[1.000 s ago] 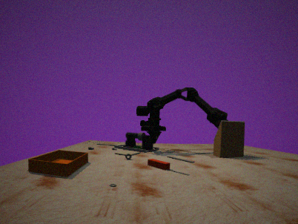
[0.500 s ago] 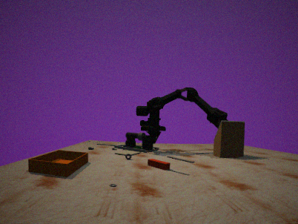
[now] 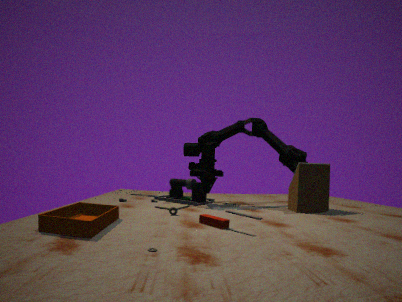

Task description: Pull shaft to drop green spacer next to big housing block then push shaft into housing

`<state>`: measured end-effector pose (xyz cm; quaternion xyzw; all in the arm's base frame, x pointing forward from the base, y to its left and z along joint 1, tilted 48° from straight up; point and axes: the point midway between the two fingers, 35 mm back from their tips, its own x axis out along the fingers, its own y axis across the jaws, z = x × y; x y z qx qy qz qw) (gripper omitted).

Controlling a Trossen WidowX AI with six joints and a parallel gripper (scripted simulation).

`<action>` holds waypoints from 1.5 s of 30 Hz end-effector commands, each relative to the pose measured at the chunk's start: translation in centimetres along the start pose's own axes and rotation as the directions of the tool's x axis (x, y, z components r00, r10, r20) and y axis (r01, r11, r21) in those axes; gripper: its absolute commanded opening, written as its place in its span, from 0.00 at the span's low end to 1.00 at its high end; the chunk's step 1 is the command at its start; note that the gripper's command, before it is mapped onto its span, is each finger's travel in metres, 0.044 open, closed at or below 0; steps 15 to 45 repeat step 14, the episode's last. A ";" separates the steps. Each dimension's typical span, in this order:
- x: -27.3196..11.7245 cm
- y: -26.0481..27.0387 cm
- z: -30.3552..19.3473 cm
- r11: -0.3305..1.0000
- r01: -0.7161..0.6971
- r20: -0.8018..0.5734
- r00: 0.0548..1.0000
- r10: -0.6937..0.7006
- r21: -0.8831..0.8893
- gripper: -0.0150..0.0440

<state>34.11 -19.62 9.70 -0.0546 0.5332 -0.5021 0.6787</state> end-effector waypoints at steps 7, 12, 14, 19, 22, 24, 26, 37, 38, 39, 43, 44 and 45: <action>0.0 0.0 0.0 1.000 0.000 0.000 1.000 0.000 0.000 0.34; 0.0 0.0 0.0 1.000 0.000 0.000 1.000 0.000 0.000 0.57; 0.0 0.0 0.0 1.000 0.000 0.000 1.000 0.000 0.000 0.65; 0.0 0.0 0.0 1.000 0.000 0.000 1.000 0.000 0.000 0.65; 0.0 0.0 0.0 1.000 0.000 0.000 1.000 0.000 0.000 0.65; 0.0 0.0 0.0 1.000 0.000 0.000 1.000 0.000 0.000 0.65; 0.0 0.0 0.0 1.000 0.000 0.000 1.000 0.000 0.000 0.65; 0.0 0.0 0.0 1.000 0.000 0.000 1.000 0.000 0.000 0.65; 0.0 0.0 0.0 1.000 0.000 0.000 1.000 0.000 0.000 0.65; 0.0 0.0 0.0 1.000 0.000 0.000 1.000 0.000 0.000 0.65; 0.0 0.0 0.0 1.000 0.000 0.000 1.000 0.000 0.000 0.65; 0.0 0.0 0.0 1.000 0.000 0.000 1.000 0.000 0.000 0.65; 0.0 0.0 0.0 1.000 0.000 0.000 1.000 0.000 0.000 0.65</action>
